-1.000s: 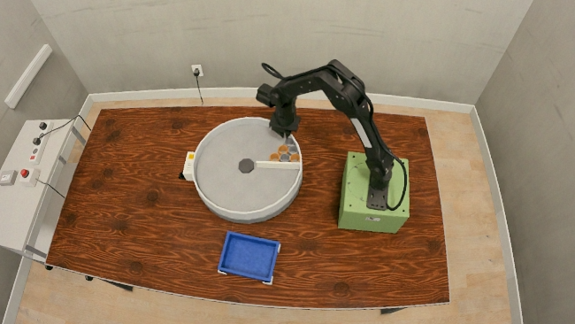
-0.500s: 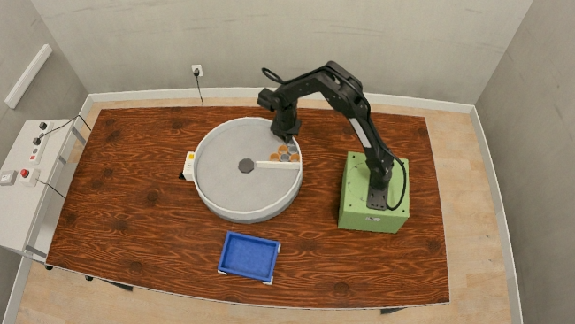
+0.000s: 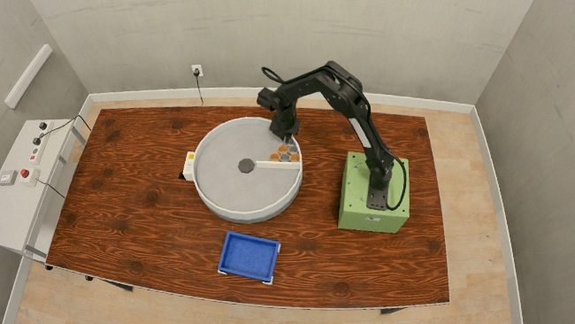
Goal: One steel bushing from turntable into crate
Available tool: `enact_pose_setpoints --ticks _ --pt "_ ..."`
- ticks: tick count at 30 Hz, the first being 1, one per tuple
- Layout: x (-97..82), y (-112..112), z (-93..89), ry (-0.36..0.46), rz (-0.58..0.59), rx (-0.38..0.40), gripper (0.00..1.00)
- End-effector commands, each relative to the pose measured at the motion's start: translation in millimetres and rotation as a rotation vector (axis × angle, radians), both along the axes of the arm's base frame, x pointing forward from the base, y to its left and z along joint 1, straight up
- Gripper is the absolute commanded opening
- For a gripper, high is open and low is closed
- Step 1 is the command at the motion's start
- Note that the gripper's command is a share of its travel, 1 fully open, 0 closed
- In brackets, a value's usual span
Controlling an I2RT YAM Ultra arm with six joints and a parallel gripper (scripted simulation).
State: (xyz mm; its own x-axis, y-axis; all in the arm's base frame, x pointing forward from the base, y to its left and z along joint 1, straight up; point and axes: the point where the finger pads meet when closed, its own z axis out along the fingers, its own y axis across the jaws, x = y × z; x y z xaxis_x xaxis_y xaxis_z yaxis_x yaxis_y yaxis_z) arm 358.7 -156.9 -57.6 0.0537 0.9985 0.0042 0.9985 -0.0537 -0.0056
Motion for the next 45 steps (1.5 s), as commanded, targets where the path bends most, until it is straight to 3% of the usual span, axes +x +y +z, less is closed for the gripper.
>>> enact_pose_setpoints --ticks 1,45 --pt "17.1 -4.5 18.3 -0.061 0.002 -0.031 0.15" --pt "17.6 -4.1 12.2 -0.052 0.003 -0.027 0.15"
